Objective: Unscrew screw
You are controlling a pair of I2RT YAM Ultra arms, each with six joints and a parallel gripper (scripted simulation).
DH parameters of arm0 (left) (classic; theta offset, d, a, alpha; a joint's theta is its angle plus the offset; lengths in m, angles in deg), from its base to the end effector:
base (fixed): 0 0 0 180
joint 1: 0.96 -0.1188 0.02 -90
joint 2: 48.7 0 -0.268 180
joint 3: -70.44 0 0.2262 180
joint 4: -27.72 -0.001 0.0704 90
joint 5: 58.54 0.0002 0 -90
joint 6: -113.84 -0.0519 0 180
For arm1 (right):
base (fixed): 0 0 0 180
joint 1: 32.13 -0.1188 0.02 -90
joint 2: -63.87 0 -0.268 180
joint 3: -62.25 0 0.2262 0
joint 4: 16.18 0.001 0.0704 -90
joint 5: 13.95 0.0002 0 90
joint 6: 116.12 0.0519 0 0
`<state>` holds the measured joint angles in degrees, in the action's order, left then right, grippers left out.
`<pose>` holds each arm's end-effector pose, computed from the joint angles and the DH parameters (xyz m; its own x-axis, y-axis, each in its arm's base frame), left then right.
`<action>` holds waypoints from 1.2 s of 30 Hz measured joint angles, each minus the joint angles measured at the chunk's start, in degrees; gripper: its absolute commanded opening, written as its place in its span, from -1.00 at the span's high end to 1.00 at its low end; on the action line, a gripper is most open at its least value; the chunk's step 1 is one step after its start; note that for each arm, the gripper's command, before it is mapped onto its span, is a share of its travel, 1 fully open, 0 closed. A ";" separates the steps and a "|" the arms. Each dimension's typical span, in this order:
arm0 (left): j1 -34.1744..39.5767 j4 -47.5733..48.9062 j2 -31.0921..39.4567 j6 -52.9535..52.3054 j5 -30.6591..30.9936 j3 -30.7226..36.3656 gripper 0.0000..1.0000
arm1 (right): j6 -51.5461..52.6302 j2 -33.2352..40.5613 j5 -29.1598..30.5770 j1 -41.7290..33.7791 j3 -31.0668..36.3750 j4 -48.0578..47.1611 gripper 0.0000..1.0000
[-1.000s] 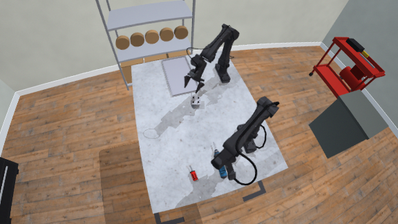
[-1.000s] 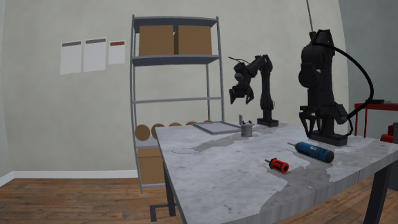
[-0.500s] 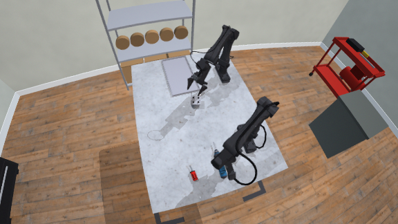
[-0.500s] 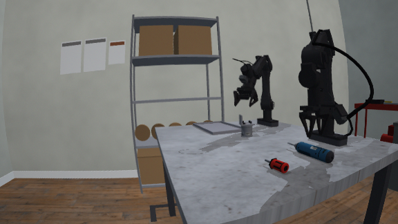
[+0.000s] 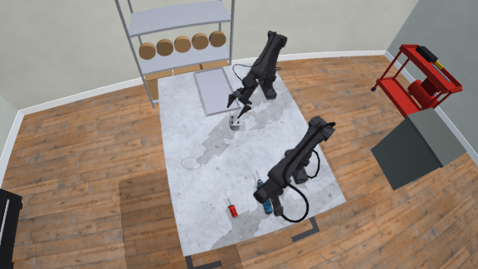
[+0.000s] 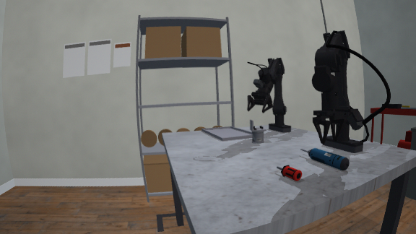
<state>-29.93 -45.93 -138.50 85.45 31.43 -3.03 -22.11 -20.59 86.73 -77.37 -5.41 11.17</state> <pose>0.2060 0.1152 0.2009 0.0101 -0.9999 -0.0006 -0.9999 -0.0101 -0.0001 0.2157 0.2053 0.2355 -0.5315 -0.4384 -0.7248 -0.5684 0.8190 -0.0786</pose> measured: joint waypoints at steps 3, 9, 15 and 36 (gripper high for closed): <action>0.00 0.00 0.00 0.00 0.00 0.00 -0.30 | 1.60 0.00 2.47 -1.51 0.20 -0.35 -0.72; 0.00 0.00 0.00 0.00 0.00 0.00 -0.30 | 3.56 0.00 5.70 -2.32 0.72 -1.40 -0.72; 0.00 0.00 0.00 0.00 0.00 0.00 -0.30 | 6.75 0.00 10.56 -5.77 2.19 -2.14 -0.72; 0.00 0.00 0.00 0.00 0.00 0.00 -0.30 | 17.03 0.55 26.80 -15.08 5.18 -5.84 -0.72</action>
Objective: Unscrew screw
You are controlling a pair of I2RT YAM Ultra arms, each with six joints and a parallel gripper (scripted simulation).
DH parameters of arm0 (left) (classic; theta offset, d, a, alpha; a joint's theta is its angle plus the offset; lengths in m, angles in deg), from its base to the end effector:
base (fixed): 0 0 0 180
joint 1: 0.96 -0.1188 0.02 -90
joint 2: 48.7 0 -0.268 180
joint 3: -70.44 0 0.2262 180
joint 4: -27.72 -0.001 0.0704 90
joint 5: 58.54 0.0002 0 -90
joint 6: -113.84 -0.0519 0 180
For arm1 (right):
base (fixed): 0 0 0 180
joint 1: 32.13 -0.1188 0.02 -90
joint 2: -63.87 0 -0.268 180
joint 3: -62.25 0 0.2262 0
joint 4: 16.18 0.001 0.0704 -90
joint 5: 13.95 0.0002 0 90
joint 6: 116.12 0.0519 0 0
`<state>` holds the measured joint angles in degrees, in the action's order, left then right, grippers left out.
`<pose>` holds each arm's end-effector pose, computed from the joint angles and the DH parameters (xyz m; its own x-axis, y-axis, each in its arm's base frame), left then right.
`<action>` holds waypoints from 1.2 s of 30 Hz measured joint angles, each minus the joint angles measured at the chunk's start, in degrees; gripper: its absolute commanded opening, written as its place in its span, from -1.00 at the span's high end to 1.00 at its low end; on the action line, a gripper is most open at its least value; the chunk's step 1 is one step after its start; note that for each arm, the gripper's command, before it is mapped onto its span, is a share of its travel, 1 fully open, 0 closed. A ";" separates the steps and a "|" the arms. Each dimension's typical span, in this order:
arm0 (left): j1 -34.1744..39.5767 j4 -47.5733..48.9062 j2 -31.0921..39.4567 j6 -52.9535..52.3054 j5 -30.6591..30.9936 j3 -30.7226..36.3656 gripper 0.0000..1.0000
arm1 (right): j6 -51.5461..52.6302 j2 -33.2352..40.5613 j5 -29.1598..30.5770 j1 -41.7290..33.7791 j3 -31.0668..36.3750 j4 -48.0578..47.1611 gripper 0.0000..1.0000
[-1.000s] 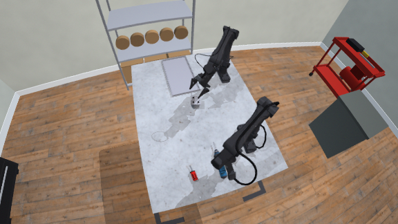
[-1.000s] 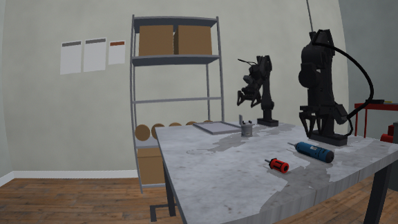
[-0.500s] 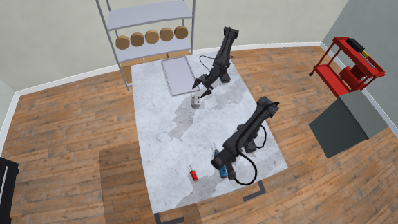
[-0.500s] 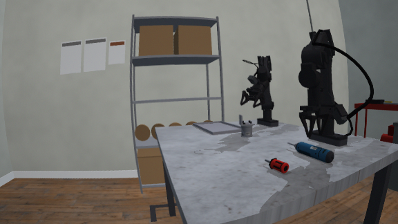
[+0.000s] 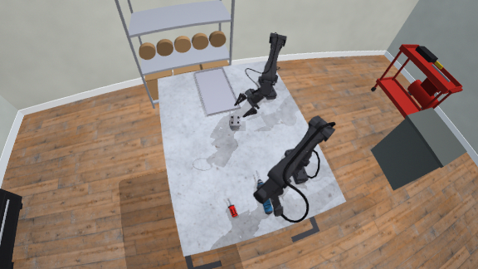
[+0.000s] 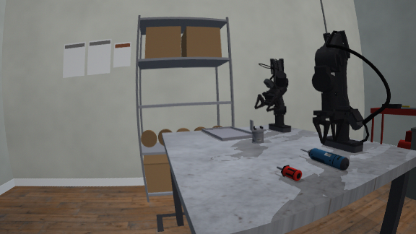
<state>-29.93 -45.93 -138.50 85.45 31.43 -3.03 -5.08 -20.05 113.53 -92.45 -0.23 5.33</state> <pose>0.2060 0.1152 0.2009 0.0101 -0.9999 -0.0006 -0.9999 -0.0101 -0.0001 0.1670 0.2313 0.2264 -0.4832 -0.2725 -0.8320 -0.3165 0.9404 -0.1242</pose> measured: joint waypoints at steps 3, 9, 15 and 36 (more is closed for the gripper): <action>0.00 0.00 0.00 0.00 0.00 0.00 -0.30 | 1.11 0.00 1.70 -0.61 -0.04 -0.37 -0.72; 0.00 0.00 0.00 0.00 0.00 0.00 -0.30 | 3.34 0.00 5.42 -2.21 1.14 -1.40 -0.72; 0.00 0.00 0.00 0.00 0.00 0.00 -0.30 | 6.80 0.22 10.67 -5.84 2.23 -2.58 -0.72; 0.00 0.00 0.00 0.00 0.00 0.00 -0.30 | 16.52 0.50 26.43 -14.49 4.90 -5.90 -0.72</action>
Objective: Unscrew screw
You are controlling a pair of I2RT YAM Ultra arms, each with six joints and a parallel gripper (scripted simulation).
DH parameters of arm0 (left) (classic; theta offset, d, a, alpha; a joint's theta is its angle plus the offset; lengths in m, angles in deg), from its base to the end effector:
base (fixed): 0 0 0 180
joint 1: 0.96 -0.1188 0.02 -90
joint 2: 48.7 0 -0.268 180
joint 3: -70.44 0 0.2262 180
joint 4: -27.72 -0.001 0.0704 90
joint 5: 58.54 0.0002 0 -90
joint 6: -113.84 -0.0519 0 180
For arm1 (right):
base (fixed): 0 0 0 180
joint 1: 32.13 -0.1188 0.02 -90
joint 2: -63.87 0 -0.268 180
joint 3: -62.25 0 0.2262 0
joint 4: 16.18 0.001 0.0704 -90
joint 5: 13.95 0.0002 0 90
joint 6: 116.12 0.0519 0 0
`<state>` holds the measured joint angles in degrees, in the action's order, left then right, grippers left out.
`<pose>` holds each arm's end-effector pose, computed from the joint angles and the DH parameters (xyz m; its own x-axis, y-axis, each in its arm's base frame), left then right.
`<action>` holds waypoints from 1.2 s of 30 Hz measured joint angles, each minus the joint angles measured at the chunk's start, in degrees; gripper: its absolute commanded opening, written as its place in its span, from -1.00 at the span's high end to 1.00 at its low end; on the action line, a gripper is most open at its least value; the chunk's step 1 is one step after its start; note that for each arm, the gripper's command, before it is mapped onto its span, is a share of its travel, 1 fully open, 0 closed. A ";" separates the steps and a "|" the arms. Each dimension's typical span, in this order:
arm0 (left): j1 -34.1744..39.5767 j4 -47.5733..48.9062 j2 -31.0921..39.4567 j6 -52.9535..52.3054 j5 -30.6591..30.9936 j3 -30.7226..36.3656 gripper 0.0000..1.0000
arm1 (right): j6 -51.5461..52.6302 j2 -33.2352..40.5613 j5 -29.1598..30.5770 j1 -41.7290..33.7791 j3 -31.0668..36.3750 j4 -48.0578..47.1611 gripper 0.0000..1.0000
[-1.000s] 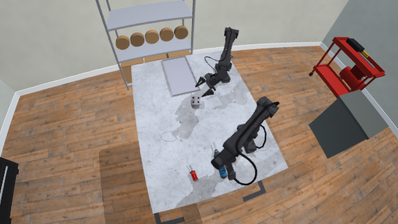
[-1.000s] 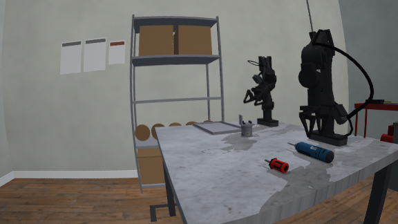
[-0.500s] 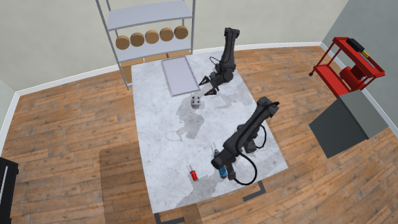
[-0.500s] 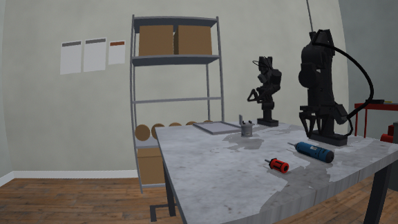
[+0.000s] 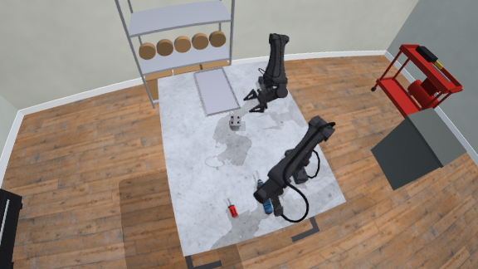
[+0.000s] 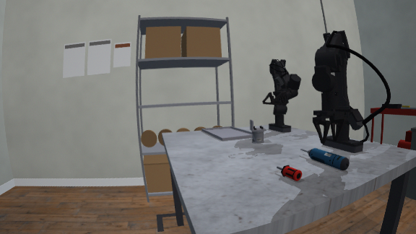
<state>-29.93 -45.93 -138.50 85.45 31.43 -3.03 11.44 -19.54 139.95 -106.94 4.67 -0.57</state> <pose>0.2060 0.1152 0.2009 0.0101 -0.9999 -0.0006 -0.9999 -0.0101 -0.0001 0.1128 0.2415 0.2246 -0.2888 -0.0400 -0.9566 -0.0910 0.9957 -0.0142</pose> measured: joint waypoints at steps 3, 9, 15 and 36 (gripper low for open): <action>0.00 0.00 0.00 0.00 0.00 0.00 -0.30 | 0.72 0.00 1.25 -0.02 0.00 0.00 -0.72; 0.00 0.00 0.00 0.00 0.00 0.00 -0.30 | 1.79 0.00 2.69 -0.02 0.00 0.02 -0.72; 0.00 0.00 0.00 0.00 0.00 0.00 -0.30 | 2.58 0.00 3.56 -0.22 0.00 0.33 -0.72; 0.00 0.00 0.00 0.00 0.00 0.00 -0.30 | 3.50 -4.33 4.11 -0.20 3.61 -5.38 -0.72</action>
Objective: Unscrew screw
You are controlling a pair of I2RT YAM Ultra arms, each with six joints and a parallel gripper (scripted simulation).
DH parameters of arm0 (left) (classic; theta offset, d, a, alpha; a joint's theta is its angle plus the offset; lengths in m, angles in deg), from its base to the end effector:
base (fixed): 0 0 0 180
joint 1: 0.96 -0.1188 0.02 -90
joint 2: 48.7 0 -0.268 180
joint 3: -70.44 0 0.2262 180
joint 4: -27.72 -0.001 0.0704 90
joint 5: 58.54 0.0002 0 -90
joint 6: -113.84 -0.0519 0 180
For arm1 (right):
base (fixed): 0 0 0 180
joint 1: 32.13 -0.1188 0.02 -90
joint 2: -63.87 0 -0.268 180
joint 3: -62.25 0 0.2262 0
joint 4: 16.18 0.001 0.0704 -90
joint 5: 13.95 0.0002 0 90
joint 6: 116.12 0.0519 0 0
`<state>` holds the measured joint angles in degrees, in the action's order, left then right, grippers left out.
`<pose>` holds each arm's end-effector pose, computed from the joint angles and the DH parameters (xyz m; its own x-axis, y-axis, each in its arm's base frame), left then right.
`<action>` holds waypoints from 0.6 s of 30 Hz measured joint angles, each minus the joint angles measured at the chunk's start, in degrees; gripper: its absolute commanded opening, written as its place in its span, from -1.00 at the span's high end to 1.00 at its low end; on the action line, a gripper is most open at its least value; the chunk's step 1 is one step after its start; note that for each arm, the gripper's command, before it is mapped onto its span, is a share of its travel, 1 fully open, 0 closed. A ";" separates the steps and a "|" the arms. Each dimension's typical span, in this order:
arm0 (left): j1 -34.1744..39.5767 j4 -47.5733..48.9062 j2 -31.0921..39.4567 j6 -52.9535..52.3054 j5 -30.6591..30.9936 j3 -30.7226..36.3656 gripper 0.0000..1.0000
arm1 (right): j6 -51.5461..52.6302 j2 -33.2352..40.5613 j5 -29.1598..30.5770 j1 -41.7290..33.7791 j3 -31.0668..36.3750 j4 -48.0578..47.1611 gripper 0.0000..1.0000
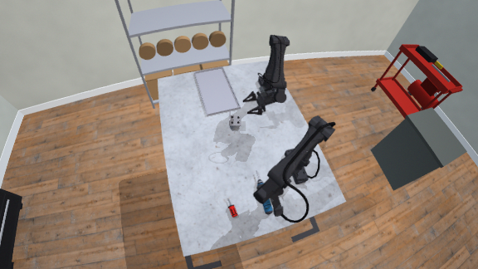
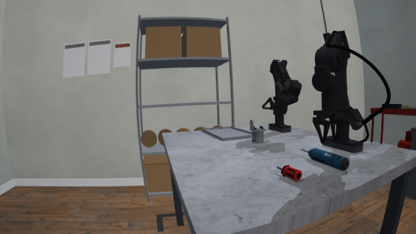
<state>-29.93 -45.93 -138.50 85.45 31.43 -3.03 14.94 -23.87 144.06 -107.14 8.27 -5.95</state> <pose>0.2060 0.1152 0.2009 0.0101 -0.9999 -0.0006 -0.9999 -0.0101 -0.0001 0.1133 0.2409 0.1984 -0.2597 -0.0190 -0.9655 -0.0246 0.9996 -0.0130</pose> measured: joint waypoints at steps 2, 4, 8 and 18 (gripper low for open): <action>0.00 0.00 0.00 0.00 0.00 0.00 -0.30 | 0.00 -0.15 0.04 0.00 -0.02 -0.87 -0.72; 0.00 0.00 0.00 0.00 0.00 0.00 -0.30 | 0.00 -0.74 0.07 0.00 0.33 -2.08 -0.72; 0.00 0.00 0.00 0.00 0.00 0.00 -0.30 | 0.00 -2.64 0.07 0.00 1.86 -4.17 -0.72; 0.00 0.00 0.00 0.00 0.00 0.00 -0.30 | 0.02 -5.27 0.09 0.00 3.37 -8.87 -0.72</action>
<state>-29.93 -45.93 -138.50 85.45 31.43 -3.03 14.96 -29.14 144.15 -107.14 11.64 -14.82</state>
